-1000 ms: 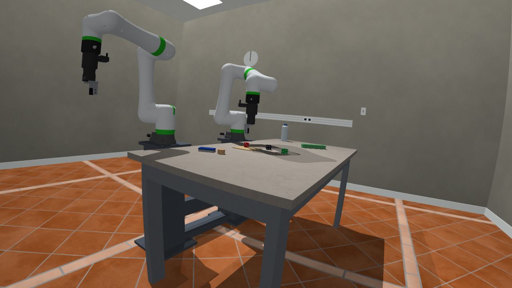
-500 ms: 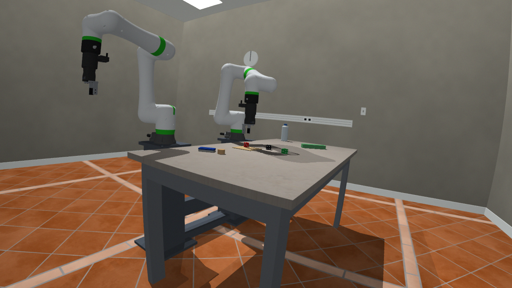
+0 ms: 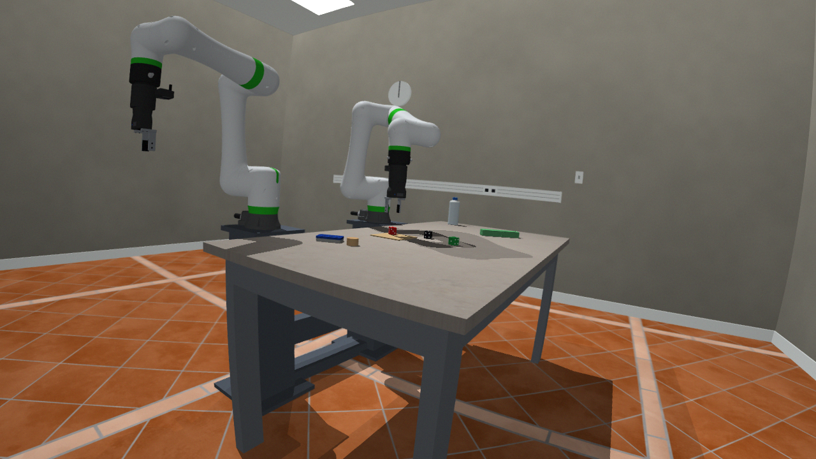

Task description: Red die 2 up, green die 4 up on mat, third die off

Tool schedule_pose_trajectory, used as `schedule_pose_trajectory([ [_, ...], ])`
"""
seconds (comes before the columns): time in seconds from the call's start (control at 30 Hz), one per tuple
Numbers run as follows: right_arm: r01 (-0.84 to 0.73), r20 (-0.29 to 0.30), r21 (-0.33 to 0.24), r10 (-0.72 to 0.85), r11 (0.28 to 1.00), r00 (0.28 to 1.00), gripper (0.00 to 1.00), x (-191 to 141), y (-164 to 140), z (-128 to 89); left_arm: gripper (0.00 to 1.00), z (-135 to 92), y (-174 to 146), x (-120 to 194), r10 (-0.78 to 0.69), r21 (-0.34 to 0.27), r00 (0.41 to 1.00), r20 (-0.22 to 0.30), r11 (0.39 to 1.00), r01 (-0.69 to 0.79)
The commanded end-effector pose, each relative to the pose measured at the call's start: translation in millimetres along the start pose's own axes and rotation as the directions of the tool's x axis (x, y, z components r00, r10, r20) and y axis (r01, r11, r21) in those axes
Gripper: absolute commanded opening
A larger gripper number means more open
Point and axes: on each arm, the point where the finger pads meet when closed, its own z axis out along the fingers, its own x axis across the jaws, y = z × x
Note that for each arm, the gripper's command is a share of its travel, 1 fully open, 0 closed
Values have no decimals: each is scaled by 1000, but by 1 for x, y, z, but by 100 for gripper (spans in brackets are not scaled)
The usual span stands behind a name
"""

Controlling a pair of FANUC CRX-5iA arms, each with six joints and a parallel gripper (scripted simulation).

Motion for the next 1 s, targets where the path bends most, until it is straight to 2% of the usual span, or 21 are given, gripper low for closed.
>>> schedule_pose_trajectory([
  [0.0, 0, 0, -2, 0, 1000, 1000, 100, 0, 0, -1, 100, -1, 0, 1, 173, -2, 985, 10, 985, -173],
  [0.1, 0, 0, -2, 0, 1000, 1000, 100, 0, 0, -1, 100, -1, 0, 2, 197, -3, 980, 10, 980, -197],
  [0.13, 0, 0, -2, 0, 1000, 1000, 100, 0, 0, -1, 100, -1, 0, 2, 293, -4, 956, 10, 956, -293],
  [0.3, 0, 0, -2, 0, 1000, 1000, 100, 0, 0, -1, 100, -1, 0, 3, 405, -5, 914, 9, 915, -405],
  [0.5, 0, 0, -2, 0, 1000, 1000, 100, 0, 0, -1, 100, -1, 2, 5, 588, -7, 809, 8, 809, -588],
  [0.53, 0, 0, -2, 0, 1000, 1000, 100, 0, 0, -1, 100, -1, 2, 5, 591, -7, 807, 8, 807, -591],
  [0.6, 0, 0, -2, 0, 1000, 1000, 100, 0, 0, -1, 100, -1, 3, 5, 662, -7, 750, 7, 750, -662],
  [0.7, 0, 0, -2, 0, 1000, 1000, 100, 0, 0, -1, 100, -1, 3, 5, 672, -7, 740, 7, 740, -672],
  [0.73, 0, 0, -2, 0, 1000, 1000, 100, 0, 0, -1, 100, 0, 4, 5, 745, -8, 667, 6, 667, -745],
  [0.87, 0, 0, -2, 0, 1000, 1000, 100, 0, 0, -1, 100, 0, 6, 5, 808, -9, 589, 6, 589, -808],
  [0.97, 0, 0, -2, 0, 1000, 1000, 100, 0, 0, -1, 100, 0, 7, 5, 861, -9, 508, 5, 508, -861],
])
